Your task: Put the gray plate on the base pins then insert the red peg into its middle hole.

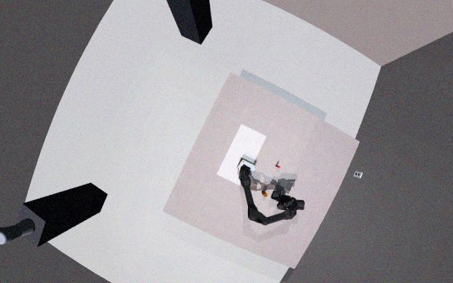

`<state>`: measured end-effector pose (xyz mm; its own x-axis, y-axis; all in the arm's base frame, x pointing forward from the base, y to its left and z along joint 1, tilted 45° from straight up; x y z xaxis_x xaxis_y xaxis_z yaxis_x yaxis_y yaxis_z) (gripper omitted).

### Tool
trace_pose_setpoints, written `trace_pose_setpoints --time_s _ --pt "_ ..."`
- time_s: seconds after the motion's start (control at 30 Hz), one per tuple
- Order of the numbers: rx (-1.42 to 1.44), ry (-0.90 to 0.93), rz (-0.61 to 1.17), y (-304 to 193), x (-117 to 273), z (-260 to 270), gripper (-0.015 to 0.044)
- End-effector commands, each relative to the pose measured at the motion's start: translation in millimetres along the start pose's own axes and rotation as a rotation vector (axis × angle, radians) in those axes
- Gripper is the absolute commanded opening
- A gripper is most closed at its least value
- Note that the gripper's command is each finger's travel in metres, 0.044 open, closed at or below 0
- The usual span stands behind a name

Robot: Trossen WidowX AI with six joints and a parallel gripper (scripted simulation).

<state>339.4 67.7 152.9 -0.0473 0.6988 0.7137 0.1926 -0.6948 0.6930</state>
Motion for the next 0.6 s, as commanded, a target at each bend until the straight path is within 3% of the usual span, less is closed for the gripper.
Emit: trace_pose_setpoints --time_s 0.0,0.57 --pt "0.002 0.003 -0.003 0.3 0.3 0.0 0.0" --pt "0.001 0.003 -0.003 1.0 -17.7 0.7 0.0"
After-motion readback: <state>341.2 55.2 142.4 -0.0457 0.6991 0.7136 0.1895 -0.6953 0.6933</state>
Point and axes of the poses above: the point midway between the two fingers, 35 mm back from their tips, its own x axis back along the fingers, its own z axis across the jaws, y = z × x, the point moved 9 cm from there along x, back along the fingers, and after that the axes turned 5 degrees about x, right-handed, at the moved point
